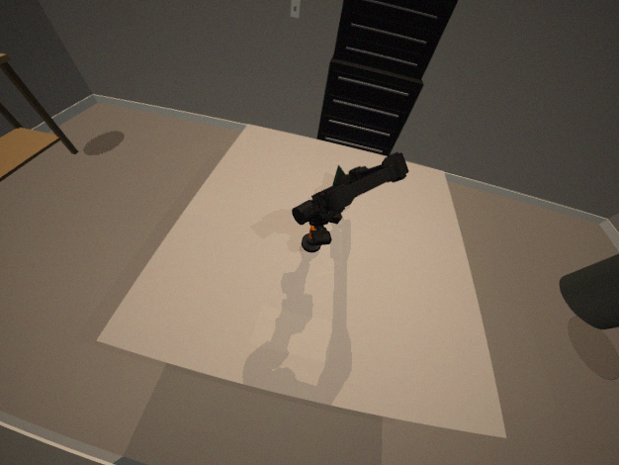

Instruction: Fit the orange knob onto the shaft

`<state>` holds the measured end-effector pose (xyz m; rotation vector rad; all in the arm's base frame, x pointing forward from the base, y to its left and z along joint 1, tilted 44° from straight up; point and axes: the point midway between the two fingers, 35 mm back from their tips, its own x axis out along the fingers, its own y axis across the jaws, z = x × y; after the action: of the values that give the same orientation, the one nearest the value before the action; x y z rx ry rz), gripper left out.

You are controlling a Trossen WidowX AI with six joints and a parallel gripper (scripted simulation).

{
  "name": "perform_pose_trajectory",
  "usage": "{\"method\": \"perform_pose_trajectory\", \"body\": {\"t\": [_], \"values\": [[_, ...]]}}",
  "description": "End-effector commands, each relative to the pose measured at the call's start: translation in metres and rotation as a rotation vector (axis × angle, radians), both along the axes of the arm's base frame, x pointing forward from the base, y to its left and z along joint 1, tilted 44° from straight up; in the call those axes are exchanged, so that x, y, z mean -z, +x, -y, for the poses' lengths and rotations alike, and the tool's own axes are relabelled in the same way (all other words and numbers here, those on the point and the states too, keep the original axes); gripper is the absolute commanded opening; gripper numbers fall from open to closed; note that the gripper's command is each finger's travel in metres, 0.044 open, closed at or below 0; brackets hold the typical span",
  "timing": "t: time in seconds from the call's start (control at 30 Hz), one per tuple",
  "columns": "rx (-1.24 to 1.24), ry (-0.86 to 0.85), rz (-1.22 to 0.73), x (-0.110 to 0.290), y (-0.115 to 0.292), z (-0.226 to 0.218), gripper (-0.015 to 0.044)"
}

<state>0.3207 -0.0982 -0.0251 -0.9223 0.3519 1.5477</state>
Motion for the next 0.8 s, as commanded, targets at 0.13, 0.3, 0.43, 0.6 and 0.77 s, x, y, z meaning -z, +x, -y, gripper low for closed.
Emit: {"method": "perform_pose_trajectory", "body": {"t": [0.13, 0.3, 0.43, 0.6, 0.77], "values": [[-0.011, -0.004, 0.017, 0.0001, -0.0005, -0.0007, 0.0], [-0.011, -0.004, 0.017, 0.001, 0.0004, -0.0002, 0.0], [-0.011, -0.004, 0.018, 0.0016, 0.0009, 0.0002, 0.0], [-0.011, -0.004, 0.018, 0.0015, 0.0018, 0.001, 0.0], [-0.011, -0.004, 0.018, 0.0, 0.0026, 0.0017, 0.0]]}}
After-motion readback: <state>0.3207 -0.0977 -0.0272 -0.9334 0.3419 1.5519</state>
